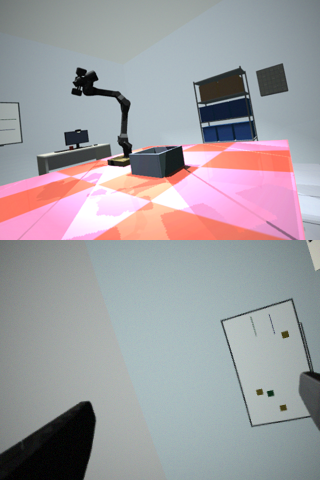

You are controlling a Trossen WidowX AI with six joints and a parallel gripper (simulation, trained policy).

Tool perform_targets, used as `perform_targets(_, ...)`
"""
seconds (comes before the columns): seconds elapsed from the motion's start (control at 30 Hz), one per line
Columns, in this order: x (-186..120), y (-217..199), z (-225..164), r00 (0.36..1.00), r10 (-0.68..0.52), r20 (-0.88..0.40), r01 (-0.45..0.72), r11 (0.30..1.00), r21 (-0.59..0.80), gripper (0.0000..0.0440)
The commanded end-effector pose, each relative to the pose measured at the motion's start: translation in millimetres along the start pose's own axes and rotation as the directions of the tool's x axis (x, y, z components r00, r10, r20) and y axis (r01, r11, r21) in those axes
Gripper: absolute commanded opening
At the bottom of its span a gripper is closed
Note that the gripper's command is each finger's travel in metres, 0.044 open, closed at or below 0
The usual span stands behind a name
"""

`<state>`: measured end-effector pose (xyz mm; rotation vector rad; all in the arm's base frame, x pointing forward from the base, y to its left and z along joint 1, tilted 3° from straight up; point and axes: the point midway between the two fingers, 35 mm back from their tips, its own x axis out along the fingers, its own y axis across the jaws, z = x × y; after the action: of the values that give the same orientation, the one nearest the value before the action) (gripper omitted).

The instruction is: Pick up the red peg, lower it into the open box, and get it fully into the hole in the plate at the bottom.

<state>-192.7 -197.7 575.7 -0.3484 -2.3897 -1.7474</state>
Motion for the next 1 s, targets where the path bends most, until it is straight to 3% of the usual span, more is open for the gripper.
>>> perform_targets(0.0, -13.6, -15.1, -21.9, 0.997, -0.027, -0.078, 0.021, 0.997, -0.079, 0.044)
perform_targets(0.47, -101.8, -77.1, -99.1, 0.899, -0.165, -0.406, -0.006, 0.922, -0.388, 0.044)
perform_targets(0.97, -230.4, -128.1, -135.3, 0.651, -0.316, -0.691, -0.23, 0.785, -0.576, 0.044)
